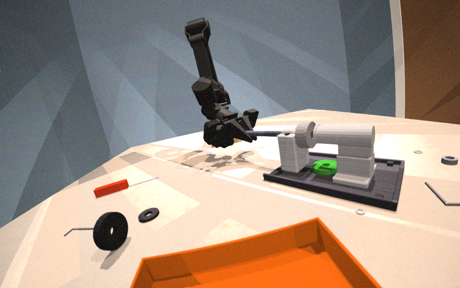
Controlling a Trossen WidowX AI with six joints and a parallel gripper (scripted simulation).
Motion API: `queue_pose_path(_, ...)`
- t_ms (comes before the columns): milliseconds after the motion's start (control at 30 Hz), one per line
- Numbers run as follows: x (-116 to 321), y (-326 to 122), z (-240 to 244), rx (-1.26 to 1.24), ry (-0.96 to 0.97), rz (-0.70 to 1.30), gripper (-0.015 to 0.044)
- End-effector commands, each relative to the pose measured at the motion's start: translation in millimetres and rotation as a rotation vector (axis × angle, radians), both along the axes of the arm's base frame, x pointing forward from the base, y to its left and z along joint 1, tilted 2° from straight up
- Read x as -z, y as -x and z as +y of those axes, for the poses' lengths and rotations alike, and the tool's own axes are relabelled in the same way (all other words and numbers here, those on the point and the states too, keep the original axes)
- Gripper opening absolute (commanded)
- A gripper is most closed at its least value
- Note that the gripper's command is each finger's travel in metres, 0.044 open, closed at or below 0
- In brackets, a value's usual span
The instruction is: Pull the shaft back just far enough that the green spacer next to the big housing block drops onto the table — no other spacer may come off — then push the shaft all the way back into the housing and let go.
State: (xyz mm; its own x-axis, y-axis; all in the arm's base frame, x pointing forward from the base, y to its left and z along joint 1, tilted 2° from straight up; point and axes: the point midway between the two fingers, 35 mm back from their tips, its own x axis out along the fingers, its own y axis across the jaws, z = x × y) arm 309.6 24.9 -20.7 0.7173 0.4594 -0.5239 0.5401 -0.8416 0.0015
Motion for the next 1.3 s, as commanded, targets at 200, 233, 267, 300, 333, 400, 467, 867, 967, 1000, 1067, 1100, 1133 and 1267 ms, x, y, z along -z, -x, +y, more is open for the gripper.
queue_pose_path(200, -1.7, -4.9, 1.8, -0.003, -0.001, -0.006, 0.0)
queue_pose_path(233, -1.8, -5.2, 2.0, -0.003, -0.001, -0.006, 0.0)
queue_pose_path(267, -1.8, -5.4, 2.1, -0.003, -0.001, -0.006, 0.0)
queue_pose_path(300, -1.8, -5.7, 2.2, -0.003, -0.001, -0.006, 0.0)
queue_pose_path(333, -1.8, -5.9, 2.4, -0.003, -0.001, -0.006, 0.0)
queue_pose_path(400, -1.8, -6.4, 2.7, -0.003, -0.001, -0.007, 0.0)
queue_pose_path(467, -1.8, -6.9, 2.9, -0.003, -0.001, -0.007, 0.0)
queue_pose_path(867, -1.9, -9.9, 4.7, -0.003, -0.001, -0.007, 0.0)
queue_pose_path(967, -1.9, -10.6, 5.1, -0.003, -0.001, -0.007, 0.0)
queue_pose_path(1000, -1.9, -10.9, 5.3, -0.003, -0.001, -0.007, 0.0)
queue_pose_path(1067, -1.9, -11.4, 5.6, -0.003, -0.001, -0.007, 0.0)
queue_pose_path(1100, -1.9, -11.6, 5.7, -0.003, -0.001, -0.007, 0.0)
queue_pose_path(1133, -1.9, -11.8, 5.9, -0.003, -0.001, -0.007, 0.0)
queue_pose_path(1267, -1.9, -12.8, 6.5, -0.003, -0.001, -0.007, 0.0)
